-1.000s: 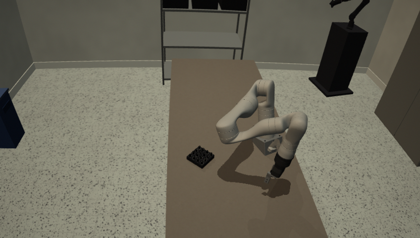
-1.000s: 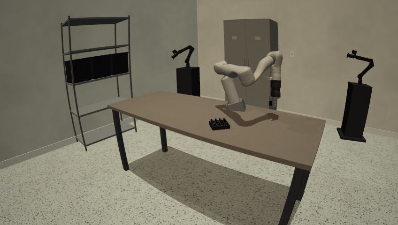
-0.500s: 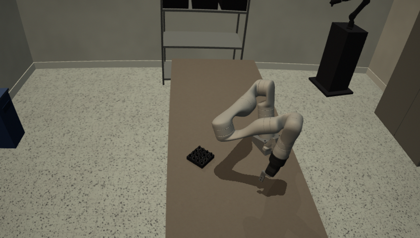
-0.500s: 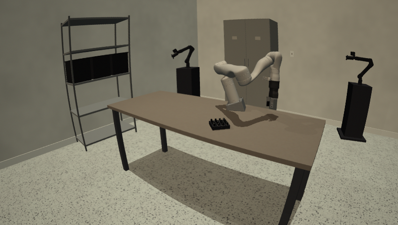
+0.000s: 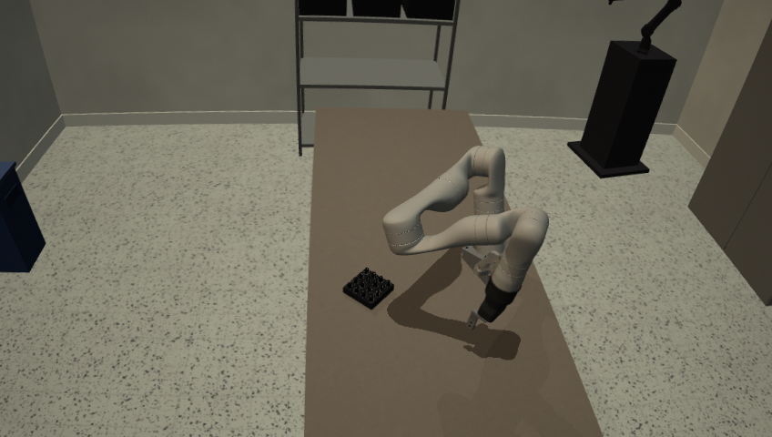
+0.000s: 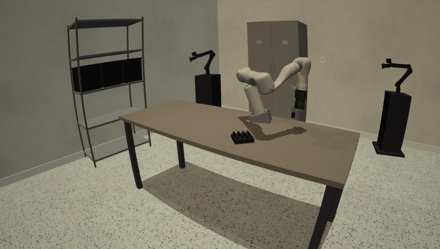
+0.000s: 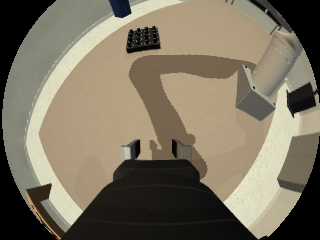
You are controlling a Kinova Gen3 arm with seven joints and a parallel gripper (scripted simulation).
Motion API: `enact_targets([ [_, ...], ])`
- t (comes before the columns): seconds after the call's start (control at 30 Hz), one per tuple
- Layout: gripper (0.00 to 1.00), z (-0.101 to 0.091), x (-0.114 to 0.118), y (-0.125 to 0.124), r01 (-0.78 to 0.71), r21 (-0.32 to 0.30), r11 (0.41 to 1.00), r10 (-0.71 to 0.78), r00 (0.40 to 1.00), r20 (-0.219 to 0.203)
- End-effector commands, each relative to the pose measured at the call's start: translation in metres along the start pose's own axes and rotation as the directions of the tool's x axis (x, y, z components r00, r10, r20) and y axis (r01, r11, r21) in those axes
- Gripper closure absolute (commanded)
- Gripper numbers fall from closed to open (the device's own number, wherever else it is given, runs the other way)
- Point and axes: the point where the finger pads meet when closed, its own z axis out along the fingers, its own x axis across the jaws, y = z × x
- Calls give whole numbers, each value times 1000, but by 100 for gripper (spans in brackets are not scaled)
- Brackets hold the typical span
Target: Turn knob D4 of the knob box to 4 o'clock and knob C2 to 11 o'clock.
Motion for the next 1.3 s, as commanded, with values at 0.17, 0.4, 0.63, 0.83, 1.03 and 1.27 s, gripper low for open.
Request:
enact_targets([
  [0.17, 0, 1, -6, -17, -50, 14, 999, 50, 999, -18],
  [0.4, 0, 1, -6, -17, -50, 14, 999, 50, 999, -18],
  [0.63, 0, 3, -8, -31, -89, 29, 996, 90, 995, -38],
  [0.83, 0, 4, -9, -45, -129, 44, 991, 131, 990, -57],
  [1.03, 0, 4, -9, -45, -129, 44, 991, 131, 990, -57],
  [1.27, 0, 5, -10, -58, -170, 58, 984, 174, 982, -76],
])
